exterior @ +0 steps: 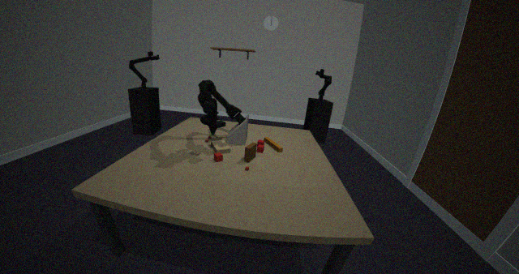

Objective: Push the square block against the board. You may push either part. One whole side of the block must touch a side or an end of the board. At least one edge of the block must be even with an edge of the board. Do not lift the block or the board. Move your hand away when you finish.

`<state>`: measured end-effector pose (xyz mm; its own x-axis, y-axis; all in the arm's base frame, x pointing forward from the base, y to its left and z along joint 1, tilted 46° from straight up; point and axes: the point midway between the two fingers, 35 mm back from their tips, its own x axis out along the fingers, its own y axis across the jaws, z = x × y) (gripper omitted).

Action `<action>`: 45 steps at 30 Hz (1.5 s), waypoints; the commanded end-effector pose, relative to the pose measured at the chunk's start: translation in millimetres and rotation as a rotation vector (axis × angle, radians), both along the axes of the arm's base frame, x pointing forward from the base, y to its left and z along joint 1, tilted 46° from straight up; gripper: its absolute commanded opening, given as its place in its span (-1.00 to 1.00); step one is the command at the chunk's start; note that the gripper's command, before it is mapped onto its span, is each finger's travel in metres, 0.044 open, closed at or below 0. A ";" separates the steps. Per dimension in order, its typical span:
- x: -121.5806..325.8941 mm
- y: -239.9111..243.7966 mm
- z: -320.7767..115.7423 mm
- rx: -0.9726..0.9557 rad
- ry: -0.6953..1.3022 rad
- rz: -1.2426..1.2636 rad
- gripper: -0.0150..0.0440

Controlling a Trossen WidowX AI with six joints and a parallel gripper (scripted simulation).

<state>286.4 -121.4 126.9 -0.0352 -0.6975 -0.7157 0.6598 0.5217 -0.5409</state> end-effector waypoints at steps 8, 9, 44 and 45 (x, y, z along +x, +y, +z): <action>34.1 35.9 -32.1 0.034 0.245 0.269 -0.49; 36.7 39.5 -35.6 0.036 0.269 0.294 -0.49; 67.2 175.0 -182.6 0.064 1.122 1.138 -0.49; 66.2 178.7 -187.3 0.063 1.147 1.161 -0.49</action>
<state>352.7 45.4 -49.7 -0.0506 -0.6999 -0.7125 -0.7334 0.5103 -0.4491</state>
